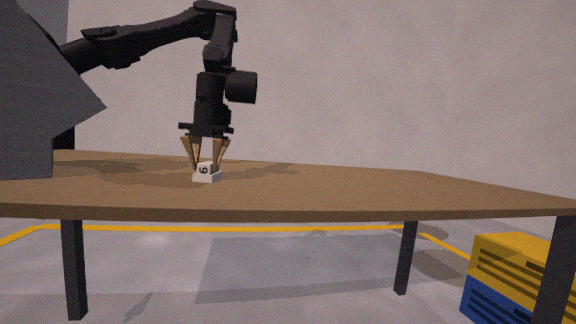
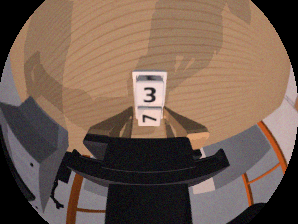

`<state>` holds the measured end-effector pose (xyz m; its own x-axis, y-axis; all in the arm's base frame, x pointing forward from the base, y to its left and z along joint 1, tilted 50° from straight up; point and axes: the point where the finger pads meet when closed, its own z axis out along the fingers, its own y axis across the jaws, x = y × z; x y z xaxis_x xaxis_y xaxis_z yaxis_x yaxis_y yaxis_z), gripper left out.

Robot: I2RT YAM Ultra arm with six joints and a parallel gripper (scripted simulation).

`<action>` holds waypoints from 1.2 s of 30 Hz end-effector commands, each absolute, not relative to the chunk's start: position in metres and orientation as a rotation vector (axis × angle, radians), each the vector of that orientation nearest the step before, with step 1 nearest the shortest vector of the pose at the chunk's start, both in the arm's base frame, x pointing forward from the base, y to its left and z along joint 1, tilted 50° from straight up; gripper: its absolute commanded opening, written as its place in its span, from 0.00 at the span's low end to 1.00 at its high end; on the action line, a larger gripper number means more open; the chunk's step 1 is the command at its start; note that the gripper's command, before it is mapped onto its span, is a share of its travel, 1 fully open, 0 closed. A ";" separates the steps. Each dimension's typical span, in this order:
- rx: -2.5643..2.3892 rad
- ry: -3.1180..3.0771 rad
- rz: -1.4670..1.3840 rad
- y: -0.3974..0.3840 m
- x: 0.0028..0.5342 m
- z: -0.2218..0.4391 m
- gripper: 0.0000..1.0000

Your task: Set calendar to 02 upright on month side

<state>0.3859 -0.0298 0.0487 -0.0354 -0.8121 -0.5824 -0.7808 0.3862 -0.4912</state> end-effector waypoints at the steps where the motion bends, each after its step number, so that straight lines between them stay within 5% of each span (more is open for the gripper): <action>1: -1.377 1.801 -0.060 -0.032 0.390 0.051 0.45; 36: -1.377 1.801 -0.060 -0.032 0.390 0.050 0.45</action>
